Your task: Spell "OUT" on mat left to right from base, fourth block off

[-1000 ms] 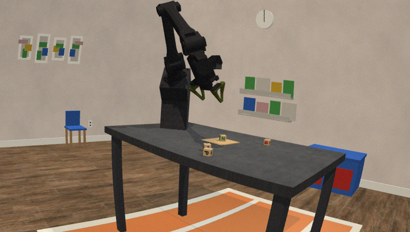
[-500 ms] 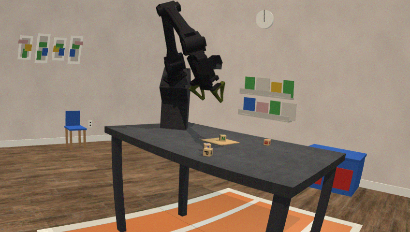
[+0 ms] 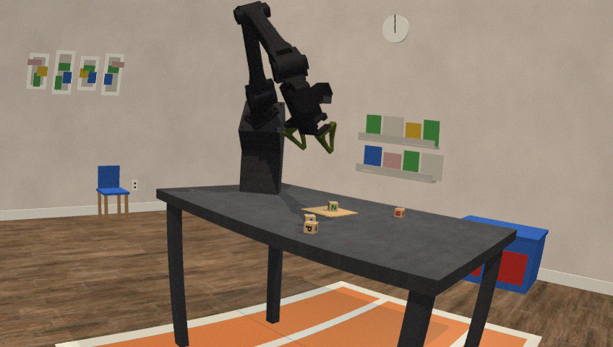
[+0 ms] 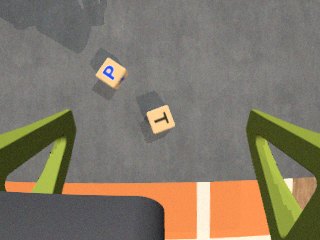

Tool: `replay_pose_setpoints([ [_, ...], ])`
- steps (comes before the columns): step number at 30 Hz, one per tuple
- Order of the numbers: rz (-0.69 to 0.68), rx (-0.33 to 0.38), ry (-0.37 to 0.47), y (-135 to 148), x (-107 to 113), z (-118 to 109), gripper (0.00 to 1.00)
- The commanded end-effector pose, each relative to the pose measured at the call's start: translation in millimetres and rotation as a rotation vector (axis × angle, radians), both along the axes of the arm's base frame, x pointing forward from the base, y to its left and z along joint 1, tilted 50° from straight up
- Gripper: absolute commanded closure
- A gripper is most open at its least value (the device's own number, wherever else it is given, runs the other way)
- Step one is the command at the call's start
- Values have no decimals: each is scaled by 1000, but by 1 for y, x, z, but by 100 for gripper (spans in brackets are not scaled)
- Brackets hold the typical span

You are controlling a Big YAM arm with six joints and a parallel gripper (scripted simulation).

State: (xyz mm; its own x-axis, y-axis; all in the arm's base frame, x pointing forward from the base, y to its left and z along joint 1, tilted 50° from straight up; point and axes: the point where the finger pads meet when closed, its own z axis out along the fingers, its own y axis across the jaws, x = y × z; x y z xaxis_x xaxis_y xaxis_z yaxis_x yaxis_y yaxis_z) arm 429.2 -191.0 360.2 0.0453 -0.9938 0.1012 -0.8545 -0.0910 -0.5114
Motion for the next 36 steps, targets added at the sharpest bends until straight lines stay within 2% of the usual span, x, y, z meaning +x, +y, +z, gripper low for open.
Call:
replay_pose_setpoints([
  [1,16,-19,-24,1,3,17,0],
  [2,6,-14,-31,3,2,17,0],
  [6,0,-12,21,12,20,-15,0],
  [8,0,-12,21,12,20,-15,0],
  [11,-19,-56,72,28,50,-47,0],
  [12,-19,-56,72,28,50,-47,0],
  [13,-28,-79,92,37,62,-61,0],
  [14,-28,-83,80,37,65,-56,0],
  [15,-38,-108,112,48,74,-75,0],
  [16,-39,-111,98,49,80,-71,0],
  [17,-48,-142,130,62,87,-93,0],
  [18,-49,-144,120,64,93,-92,0],
  [19,-59,-181,144,77,101,-111,0],
  [20,-61,-183,126,80,109,-107,0],
  [21,-70,-223,154,95,113,-129,0],
  [22,-72,-224,134,100,124,-125,0],
  [23,-80,-269,159,114,124,-148,0],
  [25,-80,-269,159,114,124,-148,0],
  [26,-95,-313,123,144,150,-158,0],
  [27,-104,-357,117,157,151,-172,0],
  [29,-104,-357,116,167,158,-177,0],
  [30,-106,-408,138,184,150,-206,0],
  [31,-109,-405,123,190,157,-204,0],
  [32,-113,-450,121,206,154,-222,0],
  [33,-117,-444,98,212,163,-216,0],
  [34,-119,-487,97,230,158,-237,0],
  [35,-122,-523,80,241,157,-245,0],
  [36,-128,-513,55,253,167,-242,0],
])
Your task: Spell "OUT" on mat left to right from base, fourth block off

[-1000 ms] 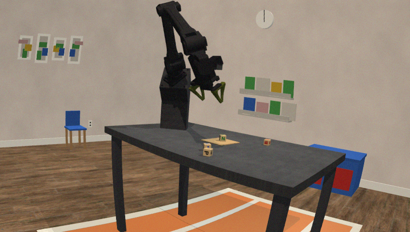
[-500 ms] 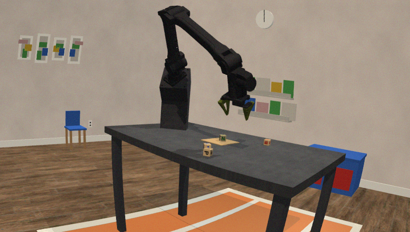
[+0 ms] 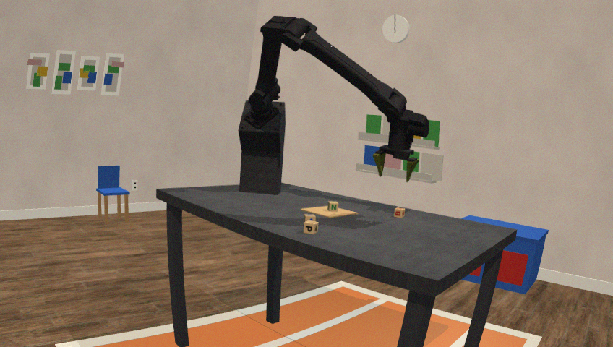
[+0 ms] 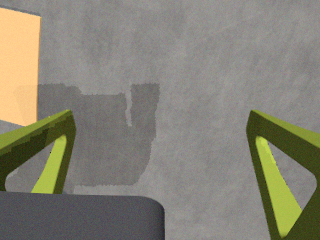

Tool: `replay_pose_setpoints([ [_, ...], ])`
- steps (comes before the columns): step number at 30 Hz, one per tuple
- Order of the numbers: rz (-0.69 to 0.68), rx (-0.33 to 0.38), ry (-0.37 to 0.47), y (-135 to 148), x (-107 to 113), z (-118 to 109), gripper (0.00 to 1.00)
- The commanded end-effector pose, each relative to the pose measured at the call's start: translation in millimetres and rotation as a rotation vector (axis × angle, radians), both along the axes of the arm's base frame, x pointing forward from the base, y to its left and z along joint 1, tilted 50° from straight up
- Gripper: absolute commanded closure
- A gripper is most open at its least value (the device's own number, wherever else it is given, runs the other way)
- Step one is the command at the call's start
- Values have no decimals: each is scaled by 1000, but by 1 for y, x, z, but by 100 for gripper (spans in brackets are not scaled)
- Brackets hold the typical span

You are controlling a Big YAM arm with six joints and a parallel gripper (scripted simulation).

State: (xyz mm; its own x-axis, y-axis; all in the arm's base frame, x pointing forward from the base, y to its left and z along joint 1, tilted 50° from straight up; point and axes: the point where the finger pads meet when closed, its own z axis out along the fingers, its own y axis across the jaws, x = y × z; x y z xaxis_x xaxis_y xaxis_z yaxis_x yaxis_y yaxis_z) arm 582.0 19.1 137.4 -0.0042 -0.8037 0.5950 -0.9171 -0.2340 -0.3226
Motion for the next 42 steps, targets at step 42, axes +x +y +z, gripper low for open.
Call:
replay_pose_setpoints([
  [42,13,-78,-146,65,34,-75,37],
])
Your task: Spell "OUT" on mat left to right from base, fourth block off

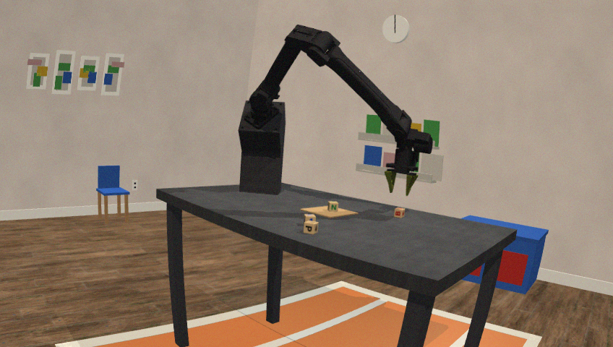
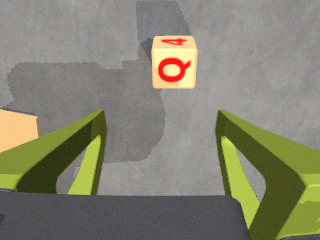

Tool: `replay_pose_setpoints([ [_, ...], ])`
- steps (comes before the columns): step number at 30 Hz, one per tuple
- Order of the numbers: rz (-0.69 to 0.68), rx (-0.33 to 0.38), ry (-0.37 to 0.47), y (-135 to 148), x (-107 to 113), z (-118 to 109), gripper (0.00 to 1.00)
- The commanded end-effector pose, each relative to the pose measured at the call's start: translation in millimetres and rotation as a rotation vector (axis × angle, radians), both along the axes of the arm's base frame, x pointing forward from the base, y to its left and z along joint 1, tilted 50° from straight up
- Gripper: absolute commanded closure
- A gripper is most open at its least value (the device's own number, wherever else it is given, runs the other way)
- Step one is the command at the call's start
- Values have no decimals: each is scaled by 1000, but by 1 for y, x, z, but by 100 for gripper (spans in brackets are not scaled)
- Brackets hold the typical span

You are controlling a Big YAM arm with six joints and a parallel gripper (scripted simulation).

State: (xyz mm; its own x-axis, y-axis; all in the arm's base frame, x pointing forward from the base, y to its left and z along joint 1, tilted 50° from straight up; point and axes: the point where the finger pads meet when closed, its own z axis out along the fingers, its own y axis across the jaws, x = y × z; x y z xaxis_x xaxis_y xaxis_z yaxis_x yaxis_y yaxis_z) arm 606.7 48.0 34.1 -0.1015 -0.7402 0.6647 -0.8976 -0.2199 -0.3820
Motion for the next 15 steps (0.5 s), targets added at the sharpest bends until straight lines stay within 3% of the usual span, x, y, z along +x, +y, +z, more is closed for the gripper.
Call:
replay_pose_setpoints([
  [1,70,17,-63,38,13,32,37],
  [4,70,12,-47,37,12,23,37],
  [6,27,5,-27,10,11,12,37],
  [15,41,2,-19,18,8,10,37],
])
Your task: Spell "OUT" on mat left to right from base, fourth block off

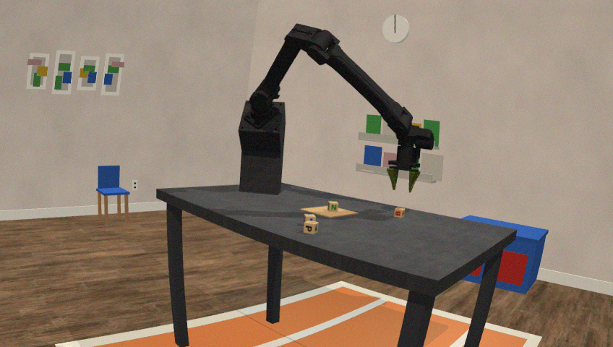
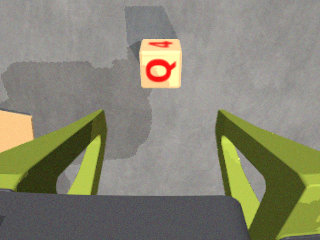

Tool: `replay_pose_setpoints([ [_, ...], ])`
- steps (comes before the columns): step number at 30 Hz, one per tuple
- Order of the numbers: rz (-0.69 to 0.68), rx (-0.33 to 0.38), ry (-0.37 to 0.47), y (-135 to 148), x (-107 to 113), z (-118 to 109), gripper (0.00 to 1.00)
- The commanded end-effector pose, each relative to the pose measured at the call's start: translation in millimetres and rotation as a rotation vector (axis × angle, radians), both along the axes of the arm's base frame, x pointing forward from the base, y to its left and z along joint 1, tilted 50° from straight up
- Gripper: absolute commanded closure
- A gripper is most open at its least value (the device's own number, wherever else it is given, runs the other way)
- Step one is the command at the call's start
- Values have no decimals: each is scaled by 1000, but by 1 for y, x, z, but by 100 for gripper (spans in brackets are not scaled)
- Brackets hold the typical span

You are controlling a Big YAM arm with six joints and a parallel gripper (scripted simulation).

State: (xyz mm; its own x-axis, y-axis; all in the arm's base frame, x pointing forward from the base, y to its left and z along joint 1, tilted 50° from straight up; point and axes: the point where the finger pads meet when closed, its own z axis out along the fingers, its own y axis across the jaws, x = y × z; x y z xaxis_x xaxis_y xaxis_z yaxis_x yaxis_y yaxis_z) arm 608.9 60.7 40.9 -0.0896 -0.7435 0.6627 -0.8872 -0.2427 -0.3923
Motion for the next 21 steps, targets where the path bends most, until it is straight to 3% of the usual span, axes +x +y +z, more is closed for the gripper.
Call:
replay_pose_setpoints([
  [1,15,1,-7,5,5,3,37],
  [21,9,1,-6,1,7,0,37],
])
